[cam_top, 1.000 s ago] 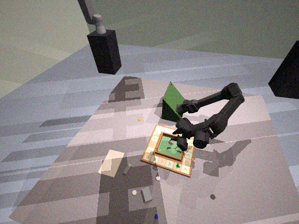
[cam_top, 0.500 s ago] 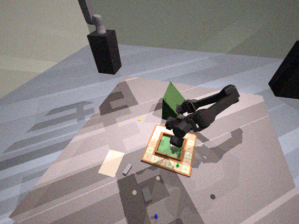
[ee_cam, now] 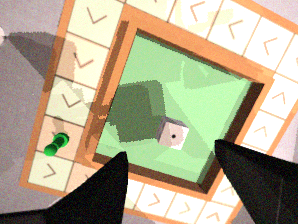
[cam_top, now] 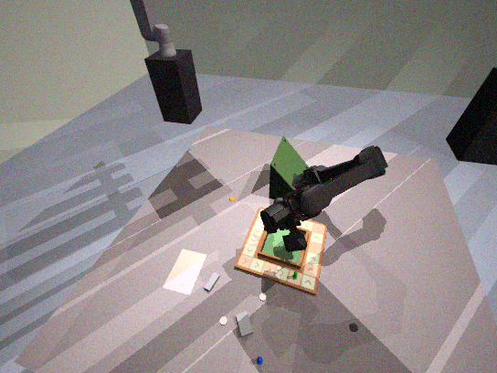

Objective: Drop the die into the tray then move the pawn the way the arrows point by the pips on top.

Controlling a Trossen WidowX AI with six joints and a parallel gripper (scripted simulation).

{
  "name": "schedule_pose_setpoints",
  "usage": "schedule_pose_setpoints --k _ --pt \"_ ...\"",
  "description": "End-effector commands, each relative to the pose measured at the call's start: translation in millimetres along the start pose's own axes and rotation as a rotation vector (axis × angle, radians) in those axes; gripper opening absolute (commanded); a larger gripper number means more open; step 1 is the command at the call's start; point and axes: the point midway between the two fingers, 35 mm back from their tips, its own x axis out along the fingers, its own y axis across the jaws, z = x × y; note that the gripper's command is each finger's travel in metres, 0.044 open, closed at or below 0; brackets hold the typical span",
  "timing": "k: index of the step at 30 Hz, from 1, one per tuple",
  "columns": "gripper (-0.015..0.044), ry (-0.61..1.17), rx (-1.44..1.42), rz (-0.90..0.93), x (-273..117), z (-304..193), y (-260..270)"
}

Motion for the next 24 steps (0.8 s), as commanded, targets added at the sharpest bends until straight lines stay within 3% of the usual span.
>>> schedule_pose_setpoints --k 1,12,24 --pt "0.0204 -0.001 -0.374 0.020 1 1 26" --pt "0.0200 -0.021 -1.611 0.080 14 -12 107" --pt "0.0200 -0.023 -1.684 0.084 16 -12 108"
